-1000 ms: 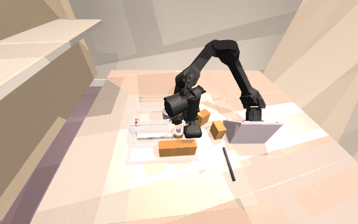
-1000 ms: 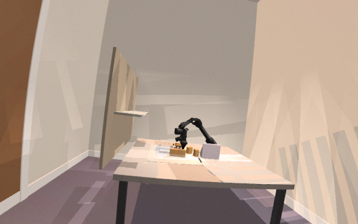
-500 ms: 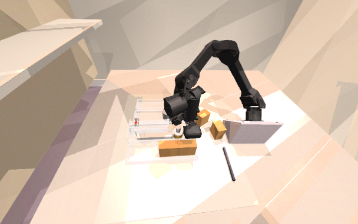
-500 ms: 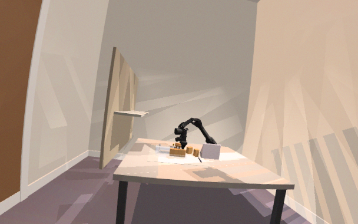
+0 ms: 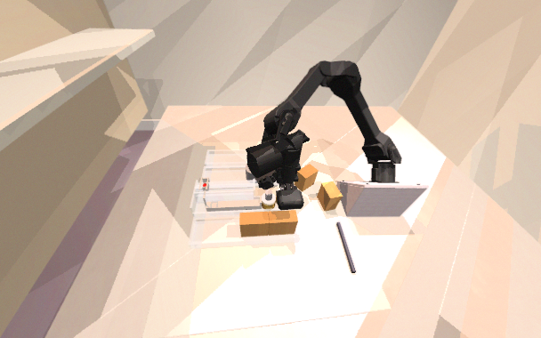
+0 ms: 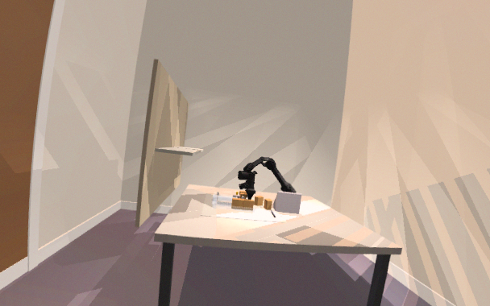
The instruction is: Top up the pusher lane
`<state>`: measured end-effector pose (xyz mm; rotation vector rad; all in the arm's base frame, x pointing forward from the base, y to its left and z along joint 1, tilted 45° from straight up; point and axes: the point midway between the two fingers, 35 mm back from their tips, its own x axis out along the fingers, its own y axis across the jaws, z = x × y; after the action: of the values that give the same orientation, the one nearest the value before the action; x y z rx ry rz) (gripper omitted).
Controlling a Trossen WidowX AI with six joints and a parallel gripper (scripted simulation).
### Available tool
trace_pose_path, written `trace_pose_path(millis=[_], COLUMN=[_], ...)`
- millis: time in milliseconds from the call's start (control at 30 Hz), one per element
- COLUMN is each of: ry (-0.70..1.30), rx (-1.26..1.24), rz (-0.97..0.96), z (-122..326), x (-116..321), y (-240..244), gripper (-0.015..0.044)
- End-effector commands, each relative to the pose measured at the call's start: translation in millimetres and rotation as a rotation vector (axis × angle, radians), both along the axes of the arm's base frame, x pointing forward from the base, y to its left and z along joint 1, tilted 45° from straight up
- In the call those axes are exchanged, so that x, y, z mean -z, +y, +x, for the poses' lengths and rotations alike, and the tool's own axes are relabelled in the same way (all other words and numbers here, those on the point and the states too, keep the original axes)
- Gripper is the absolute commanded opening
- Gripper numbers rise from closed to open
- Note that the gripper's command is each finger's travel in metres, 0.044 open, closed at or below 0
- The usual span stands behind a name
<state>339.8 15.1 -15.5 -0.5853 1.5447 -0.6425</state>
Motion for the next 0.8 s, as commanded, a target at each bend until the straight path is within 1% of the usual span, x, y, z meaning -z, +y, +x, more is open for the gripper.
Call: trace_pose_path(millis=[0,767], ry=[-0.021,-0.021], rx=[-0.007,-0.007], rz=[-0.004,-0.004], z=[5.1,4.0], x=[0.1,6.2], y=[-0.9,-7.0], gripper=[0.0,0.0])
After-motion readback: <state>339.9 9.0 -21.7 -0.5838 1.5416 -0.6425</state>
